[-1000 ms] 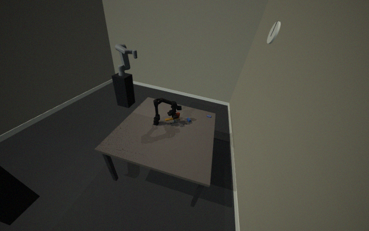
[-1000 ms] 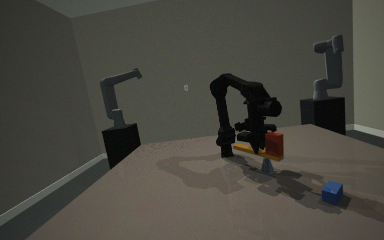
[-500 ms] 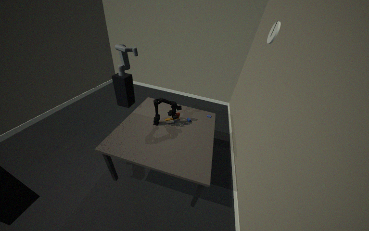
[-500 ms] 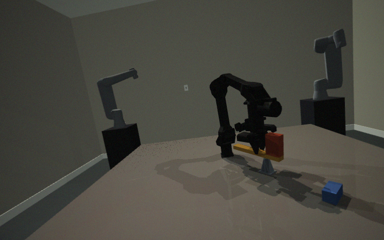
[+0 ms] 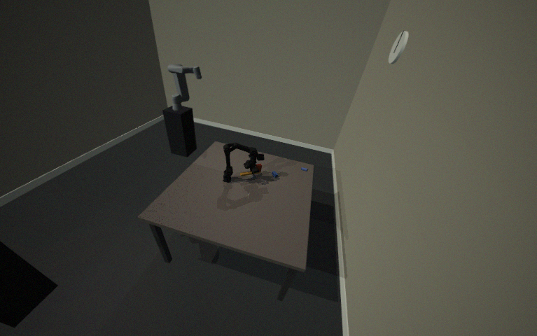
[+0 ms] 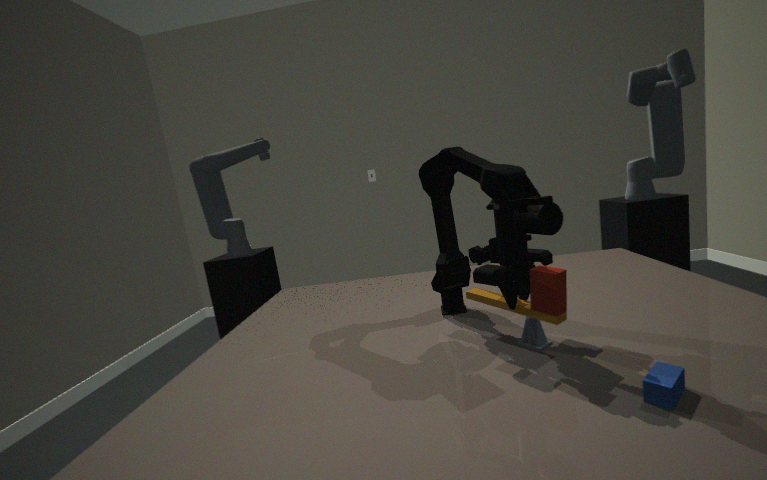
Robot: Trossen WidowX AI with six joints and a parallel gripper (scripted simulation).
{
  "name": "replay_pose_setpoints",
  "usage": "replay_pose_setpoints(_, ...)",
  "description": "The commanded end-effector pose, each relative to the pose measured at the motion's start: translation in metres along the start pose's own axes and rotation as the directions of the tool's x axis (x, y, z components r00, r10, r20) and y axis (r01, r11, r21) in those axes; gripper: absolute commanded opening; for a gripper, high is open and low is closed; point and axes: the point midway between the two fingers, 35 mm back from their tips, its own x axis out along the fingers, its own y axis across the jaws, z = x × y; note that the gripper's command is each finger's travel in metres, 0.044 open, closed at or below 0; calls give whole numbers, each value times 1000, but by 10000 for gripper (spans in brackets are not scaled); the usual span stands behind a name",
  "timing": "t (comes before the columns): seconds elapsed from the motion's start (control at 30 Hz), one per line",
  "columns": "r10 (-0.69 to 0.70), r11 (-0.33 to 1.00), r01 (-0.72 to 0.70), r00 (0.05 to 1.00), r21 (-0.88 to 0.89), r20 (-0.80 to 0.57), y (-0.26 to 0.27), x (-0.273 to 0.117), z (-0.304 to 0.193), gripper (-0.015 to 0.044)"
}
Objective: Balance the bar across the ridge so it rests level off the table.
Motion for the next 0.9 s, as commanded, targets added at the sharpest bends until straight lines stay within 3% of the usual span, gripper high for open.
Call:
replay_pose_setpoints(0.0,-2,1000,3,1000,5,-4,0,0,-1,0)
replay_pose_setpoints(0.87,-2,1000,3,1000,5,-4,0,3,-1,0)
